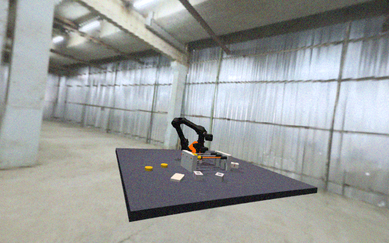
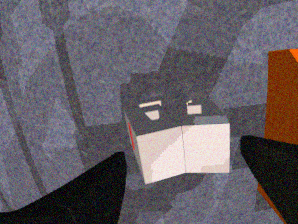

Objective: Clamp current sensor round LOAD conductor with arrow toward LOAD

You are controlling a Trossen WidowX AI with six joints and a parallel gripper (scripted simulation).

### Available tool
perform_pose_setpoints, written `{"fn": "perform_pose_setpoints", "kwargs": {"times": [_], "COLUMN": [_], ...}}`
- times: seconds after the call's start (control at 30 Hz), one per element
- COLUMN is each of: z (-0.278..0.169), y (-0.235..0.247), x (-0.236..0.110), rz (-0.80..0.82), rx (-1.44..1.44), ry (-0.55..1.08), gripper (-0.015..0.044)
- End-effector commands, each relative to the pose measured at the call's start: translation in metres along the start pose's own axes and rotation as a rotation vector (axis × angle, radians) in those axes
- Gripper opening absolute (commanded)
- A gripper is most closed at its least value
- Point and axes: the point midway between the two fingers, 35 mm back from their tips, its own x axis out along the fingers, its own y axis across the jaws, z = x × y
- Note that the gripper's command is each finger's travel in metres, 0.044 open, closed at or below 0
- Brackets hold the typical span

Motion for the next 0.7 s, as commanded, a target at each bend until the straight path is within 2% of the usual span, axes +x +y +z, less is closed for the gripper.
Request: {"fn": "perform_pose_setpoints", "kwargs": {"times": [0.0,0.03,0.6,0.67], "z": [0.0009,0.0002,0.0002,-0.0001], "y": [-0.0004,-0.0002,-0.0002,0.0002], "x": [0.0057,0.0012,0.0012,-0.001], "rz": [0.003,0.0,0.0,0.0], "rx": [-0.004,0.0,0.0,0.0], "ry": [-0.005,0.0,0.0,0.0], "gripper": [0.032,0.0294,0.018,0.0128]}}
